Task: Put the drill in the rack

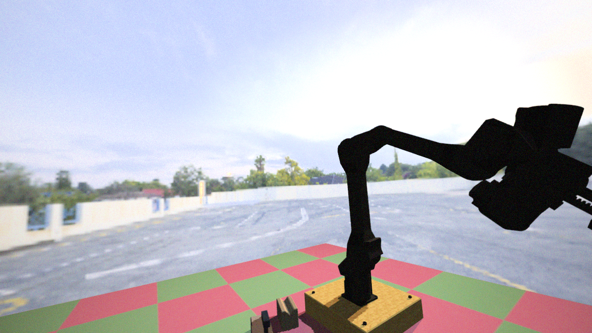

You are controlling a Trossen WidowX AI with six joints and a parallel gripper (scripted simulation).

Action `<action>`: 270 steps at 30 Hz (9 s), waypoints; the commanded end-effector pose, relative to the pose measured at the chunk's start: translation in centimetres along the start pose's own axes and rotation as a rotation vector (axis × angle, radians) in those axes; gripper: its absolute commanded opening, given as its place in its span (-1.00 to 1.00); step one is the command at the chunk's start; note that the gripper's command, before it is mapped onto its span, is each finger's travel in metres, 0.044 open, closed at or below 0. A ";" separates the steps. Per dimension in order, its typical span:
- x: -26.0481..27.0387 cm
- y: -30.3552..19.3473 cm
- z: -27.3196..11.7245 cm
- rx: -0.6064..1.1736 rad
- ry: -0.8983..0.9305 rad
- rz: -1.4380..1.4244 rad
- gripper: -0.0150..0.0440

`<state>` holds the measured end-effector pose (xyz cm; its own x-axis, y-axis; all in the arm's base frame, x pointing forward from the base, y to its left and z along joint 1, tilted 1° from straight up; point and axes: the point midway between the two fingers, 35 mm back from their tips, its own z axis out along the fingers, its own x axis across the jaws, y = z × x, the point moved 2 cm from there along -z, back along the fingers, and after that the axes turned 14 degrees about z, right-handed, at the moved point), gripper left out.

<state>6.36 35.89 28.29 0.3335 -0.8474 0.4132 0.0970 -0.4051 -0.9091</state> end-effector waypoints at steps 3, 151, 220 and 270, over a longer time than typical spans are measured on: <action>0.0 0.0 0.0 0.000 0.000 0.000 0.60; 25.0 28.5 10.8 -0.365 -1.623 -1.427 -0.49; 28.2 22.9 11.0 -0.365 -1.622 -1.428 0.75; 35.2 38.6 2.0 1.196 -1.920 -2.433 1.00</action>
<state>23.80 -8.94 7.80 -0.8523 0.5229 -0.0133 0.5225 0.8523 0.0236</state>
